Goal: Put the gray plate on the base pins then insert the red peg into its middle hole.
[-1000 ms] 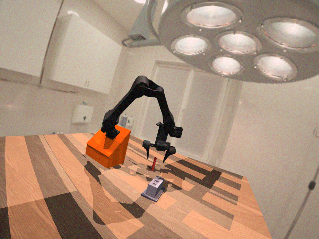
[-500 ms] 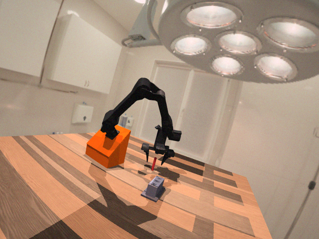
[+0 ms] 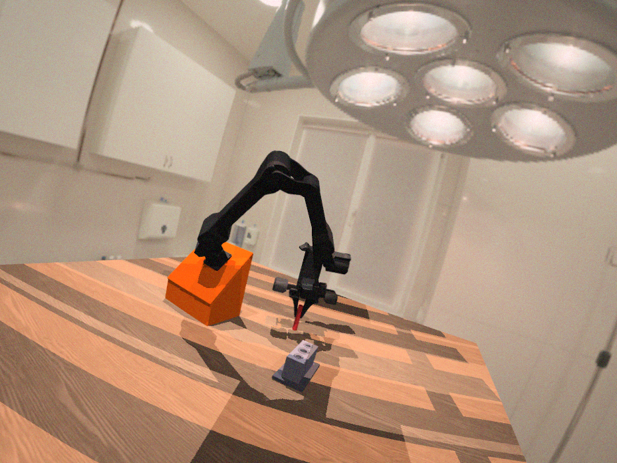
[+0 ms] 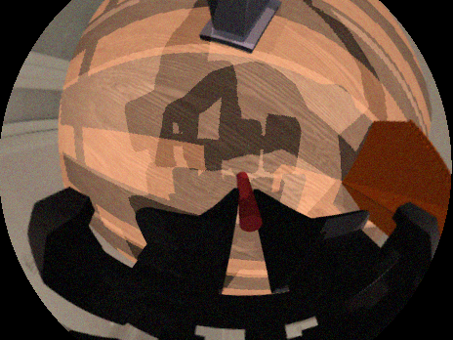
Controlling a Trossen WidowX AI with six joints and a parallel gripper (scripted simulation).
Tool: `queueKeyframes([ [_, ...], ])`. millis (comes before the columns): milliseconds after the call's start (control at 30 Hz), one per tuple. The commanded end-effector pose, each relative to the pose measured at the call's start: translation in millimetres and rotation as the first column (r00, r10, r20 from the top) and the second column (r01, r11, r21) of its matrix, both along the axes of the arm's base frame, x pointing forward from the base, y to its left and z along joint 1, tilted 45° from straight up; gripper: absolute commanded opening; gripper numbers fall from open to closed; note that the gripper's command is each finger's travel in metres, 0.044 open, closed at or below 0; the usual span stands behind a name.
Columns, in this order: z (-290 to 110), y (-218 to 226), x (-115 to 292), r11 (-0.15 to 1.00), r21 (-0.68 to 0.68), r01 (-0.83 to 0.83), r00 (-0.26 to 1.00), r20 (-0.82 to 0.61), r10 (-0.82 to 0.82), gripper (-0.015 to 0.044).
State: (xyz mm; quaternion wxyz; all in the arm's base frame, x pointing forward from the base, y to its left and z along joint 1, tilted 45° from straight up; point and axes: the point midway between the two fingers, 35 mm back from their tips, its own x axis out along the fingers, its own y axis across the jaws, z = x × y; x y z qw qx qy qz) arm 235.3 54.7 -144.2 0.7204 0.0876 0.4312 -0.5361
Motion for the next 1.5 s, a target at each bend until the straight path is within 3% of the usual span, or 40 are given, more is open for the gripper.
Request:
queueKeyframes([
  [0, 0, -1, 0, 1.000, -0.004, -0.005, 1.000, -0.002, 0.005, 0.0000],
  [1133, 60, 63, -3, 1.000, 0.002, -0.006, 1.000, -0.003, 0.006, 0.0000],
  [1467, 61, 45, 14, 1.000, 0.001, -0.009, 1.000, -0.018, 0.009, 0.0000],
])
